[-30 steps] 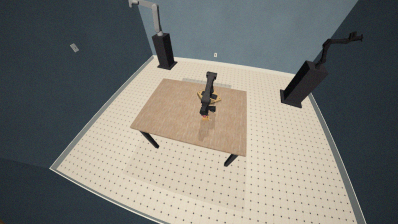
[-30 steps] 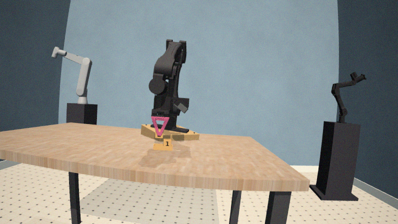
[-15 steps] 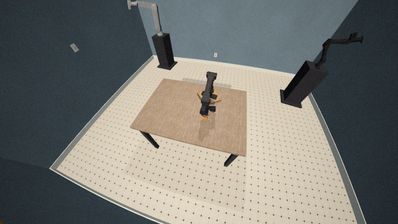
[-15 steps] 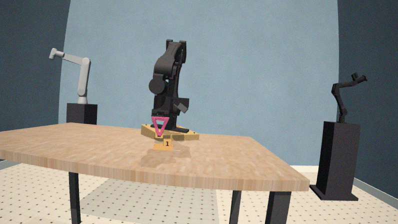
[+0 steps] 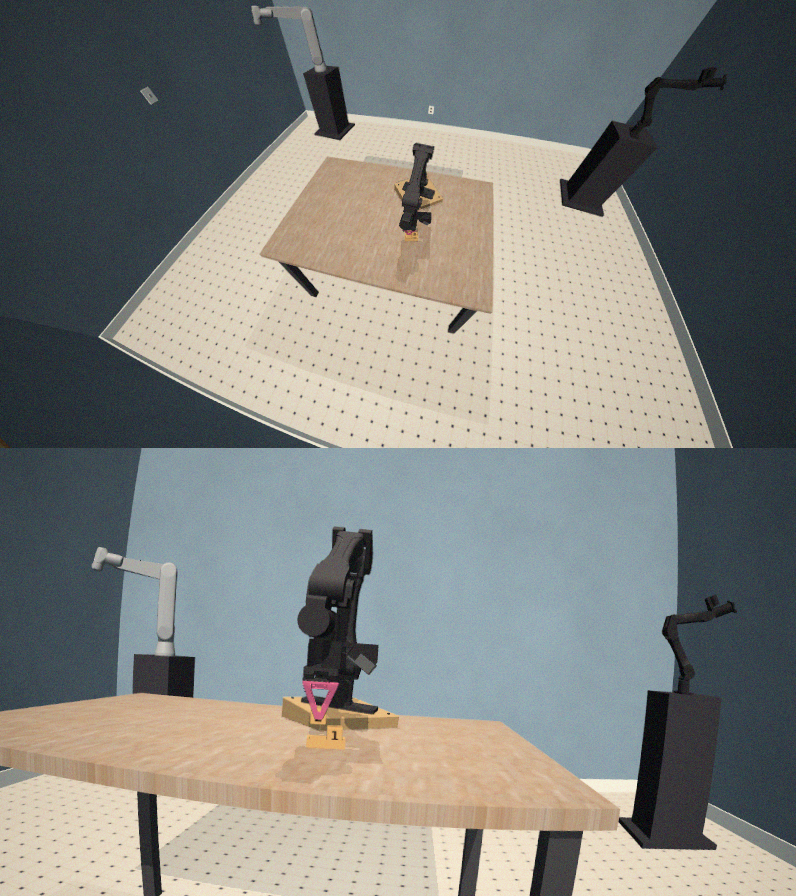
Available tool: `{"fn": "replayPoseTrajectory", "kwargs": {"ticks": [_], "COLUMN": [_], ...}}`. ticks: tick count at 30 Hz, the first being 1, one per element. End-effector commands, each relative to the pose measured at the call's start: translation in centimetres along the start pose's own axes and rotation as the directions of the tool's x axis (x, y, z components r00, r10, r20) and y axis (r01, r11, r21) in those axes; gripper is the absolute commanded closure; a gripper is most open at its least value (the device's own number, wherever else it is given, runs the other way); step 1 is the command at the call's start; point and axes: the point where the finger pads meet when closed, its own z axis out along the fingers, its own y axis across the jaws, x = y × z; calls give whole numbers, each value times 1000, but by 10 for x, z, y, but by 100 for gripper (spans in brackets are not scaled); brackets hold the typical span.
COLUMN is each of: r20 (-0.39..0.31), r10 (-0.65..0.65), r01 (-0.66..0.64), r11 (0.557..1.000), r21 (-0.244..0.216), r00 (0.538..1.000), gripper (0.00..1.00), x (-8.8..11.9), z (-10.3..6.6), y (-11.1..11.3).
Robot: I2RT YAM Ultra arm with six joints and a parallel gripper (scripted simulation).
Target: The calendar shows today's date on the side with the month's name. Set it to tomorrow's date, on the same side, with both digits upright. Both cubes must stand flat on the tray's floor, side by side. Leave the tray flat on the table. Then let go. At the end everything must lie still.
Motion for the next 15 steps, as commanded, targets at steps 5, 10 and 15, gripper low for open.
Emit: {"fn": "replayPoseTrajectory", "kwargs": {"ticks": [5, 10, 15], "r20": [4, 4, 4], "r10": [-4, -4, -4], "r01": [4, 4, 4], "r11": [1000, 1000, 1000], "r21": [14, 14, 14], "r00": [1000, 1000, 1000], "gripper": [74, 74, 74], "x": [-2, -2, -2], "z": [-4, -4, -4], "y": [-6, -6, -6]}}
